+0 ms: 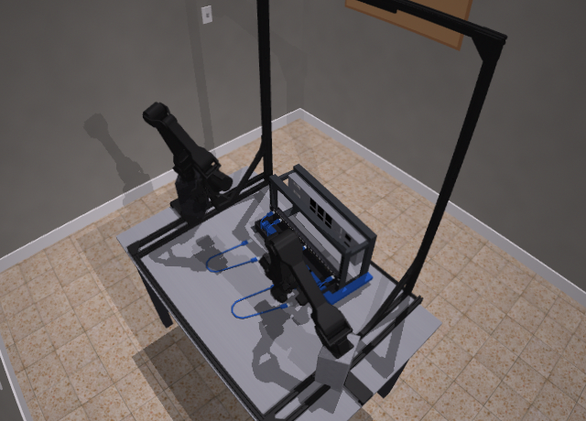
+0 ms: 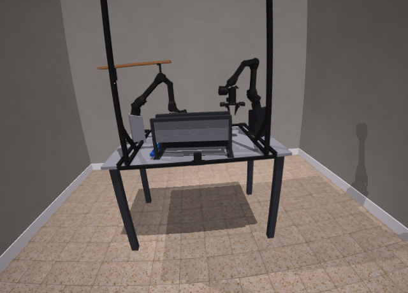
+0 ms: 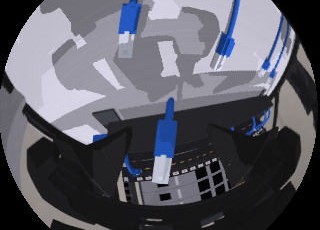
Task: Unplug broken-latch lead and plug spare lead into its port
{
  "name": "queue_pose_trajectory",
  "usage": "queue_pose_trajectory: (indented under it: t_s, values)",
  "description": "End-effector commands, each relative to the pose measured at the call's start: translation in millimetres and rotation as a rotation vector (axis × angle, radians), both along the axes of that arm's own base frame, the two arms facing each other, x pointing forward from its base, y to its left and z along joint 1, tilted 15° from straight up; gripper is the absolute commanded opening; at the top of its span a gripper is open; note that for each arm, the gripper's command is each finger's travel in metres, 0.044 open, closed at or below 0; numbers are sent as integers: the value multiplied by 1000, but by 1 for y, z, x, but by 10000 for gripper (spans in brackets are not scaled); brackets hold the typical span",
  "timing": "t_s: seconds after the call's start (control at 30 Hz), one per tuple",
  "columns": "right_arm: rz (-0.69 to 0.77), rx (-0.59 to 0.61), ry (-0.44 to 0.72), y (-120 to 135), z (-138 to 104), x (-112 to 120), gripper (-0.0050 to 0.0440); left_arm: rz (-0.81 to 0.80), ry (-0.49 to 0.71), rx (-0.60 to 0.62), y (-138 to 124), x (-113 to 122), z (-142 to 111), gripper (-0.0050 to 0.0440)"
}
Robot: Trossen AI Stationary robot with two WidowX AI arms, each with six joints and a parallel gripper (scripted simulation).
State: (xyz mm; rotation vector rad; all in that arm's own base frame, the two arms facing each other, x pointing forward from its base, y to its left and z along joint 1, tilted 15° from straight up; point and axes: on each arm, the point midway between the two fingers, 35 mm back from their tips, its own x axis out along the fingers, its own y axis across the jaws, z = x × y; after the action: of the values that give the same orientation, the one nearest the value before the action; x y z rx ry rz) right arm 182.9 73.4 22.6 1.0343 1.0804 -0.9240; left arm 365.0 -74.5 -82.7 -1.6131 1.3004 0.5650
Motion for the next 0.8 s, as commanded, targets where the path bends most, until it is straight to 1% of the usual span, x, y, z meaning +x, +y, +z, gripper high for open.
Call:
queue_pose_trajectory:
  t_s: [0.0,0.1,0.13,0.67,0.7,0.77]
  values:
    - [0,0,0,0,0,0,176,0,0,0,0,0,0,440]
    - [0,0,0,0,0,0,176,0,0,0,0,0,0,440]
    - [0,0,0,0,0,0,176,0,0,0,-8,-13,58,176]
    - [0,0,0,0,0,0,176,0,0,0,-8,-13,58,176]
    - [0,0,0,0,0,0,176,-5,5,-3,-11,-18,77,176]
    - [0,0,0,0,0,0,176,-5,5,-3,-11,-18,77,176]
